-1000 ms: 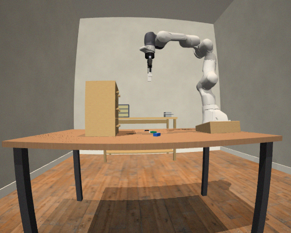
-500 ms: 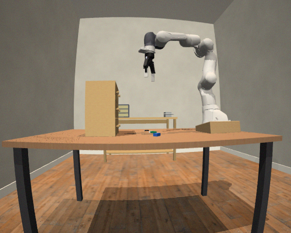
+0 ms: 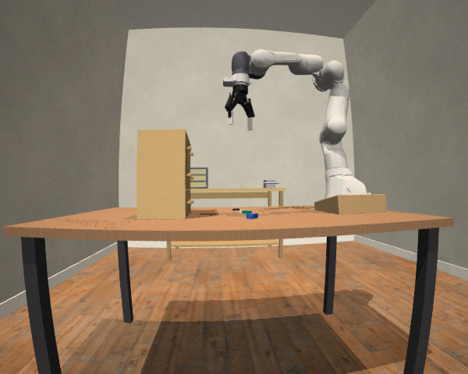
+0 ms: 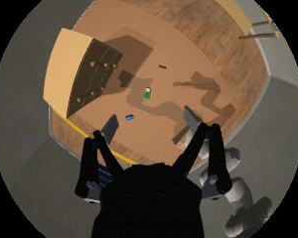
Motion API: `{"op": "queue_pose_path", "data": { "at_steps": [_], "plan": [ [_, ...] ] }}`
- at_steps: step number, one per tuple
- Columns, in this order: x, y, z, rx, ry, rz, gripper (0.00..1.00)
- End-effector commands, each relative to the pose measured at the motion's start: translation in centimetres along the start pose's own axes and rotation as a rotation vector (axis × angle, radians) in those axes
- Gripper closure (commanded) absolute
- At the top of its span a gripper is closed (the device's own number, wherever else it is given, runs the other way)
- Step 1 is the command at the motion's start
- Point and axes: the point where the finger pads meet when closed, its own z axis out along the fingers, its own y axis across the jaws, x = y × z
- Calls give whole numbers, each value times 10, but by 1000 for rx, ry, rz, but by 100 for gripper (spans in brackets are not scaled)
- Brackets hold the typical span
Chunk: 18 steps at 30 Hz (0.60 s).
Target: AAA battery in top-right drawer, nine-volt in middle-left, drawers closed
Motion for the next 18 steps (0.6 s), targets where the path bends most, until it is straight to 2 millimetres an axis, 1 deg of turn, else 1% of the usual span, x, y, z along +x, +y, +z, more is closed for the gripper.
{"op": "queue_pose_path", "data": {
  "at_steps": [1,9,10,18],
  "plan": [
    [-1,-1,0,6,-2,193,0],
    [-1,-1,0,6,-2,193,0],
    [-1,-1,0,6,-2,347,0],
    [-1,-1,0,6,-2,347,0]
  ]
}}
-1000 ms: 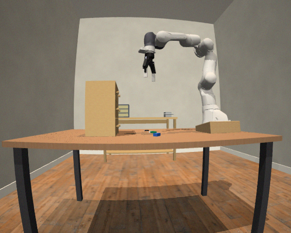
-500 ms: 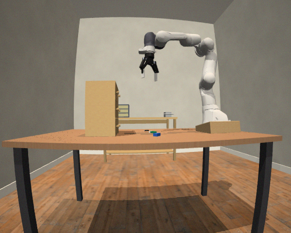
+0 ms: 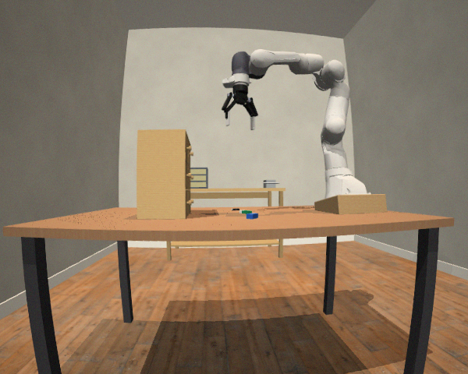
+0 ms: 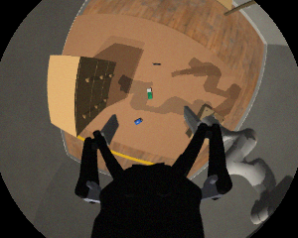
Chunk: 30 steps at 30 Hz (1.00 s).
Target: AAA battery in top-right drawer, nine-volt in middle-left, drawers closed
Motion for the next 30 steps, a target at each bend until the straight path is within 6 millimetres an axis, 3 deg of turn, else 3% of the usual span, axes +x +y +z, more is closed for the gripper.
{"op": "queue_pose_path", "data": {
  "at_steps": [1,20,21,30],
  "plan": [
    [-1,-1,0,5,-3,85,0],
    [-1,-1,0,5,-3,85,0],
    [-1,-1,0,4,-3,238,0],
    [-1,-1,0,4,-3,238,0]
  ]
}}
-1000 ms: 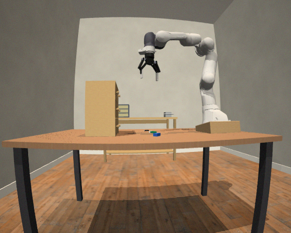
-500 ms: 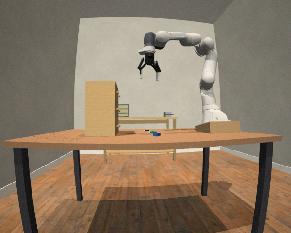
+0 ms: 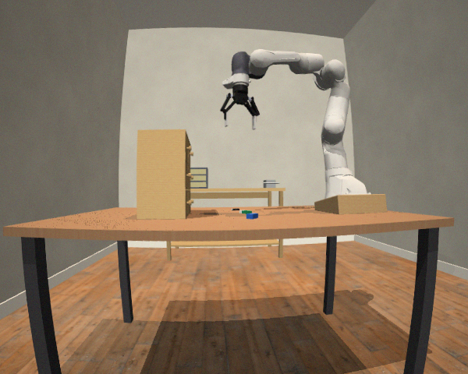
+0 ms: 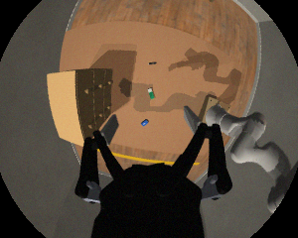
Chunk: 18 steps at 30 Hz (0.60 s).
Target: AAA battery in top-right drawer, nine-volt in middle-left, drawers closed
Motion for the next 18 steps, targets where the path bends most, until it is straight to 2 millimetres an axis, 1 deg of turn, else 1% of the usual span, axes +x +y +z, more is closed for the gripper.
{"op": "queue_pose_path", "data": {
  "at_steps": [1,17,18],
  "plan": [
    [-1,-1,0,4,-3,58,0],
    [-1,-1,0,4,-3,58,0],
    [-1,-1,0,3,-3,204,0]
  ]
}}
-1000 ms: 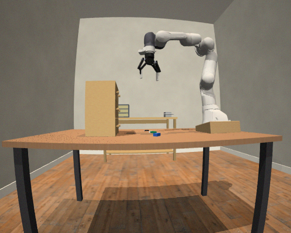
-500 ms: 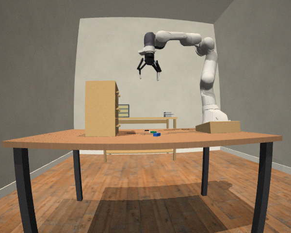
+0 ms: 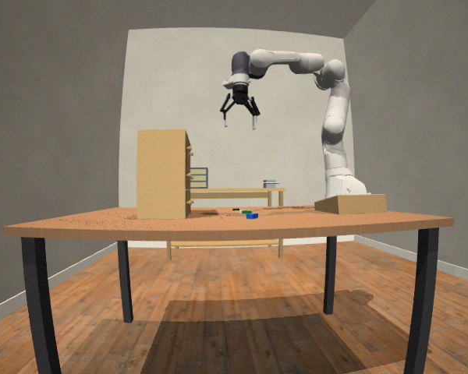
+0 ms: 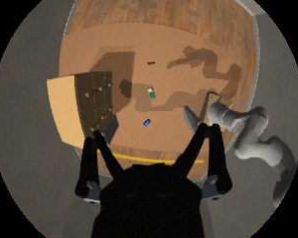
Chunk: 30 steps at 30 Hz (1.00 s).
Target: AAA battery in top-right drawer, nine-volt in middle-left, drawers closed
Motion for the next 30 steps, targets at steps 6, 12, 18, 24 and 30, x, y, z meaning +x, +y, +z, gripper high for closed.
{"op": "queue_pose_path", "data": {
  "at_steps": [6,12,18,24,30],
  "plan": [
    [-1,-1,0,3,-3,146,0],
    [-1,-1,0,3,-3,146,0],
    [-1,-1,0,3,-3,146,0],
    [-1,-1,0,3,-3,146,0],
    [-1,-1,1,3,-3,284,0]
  ]
}}
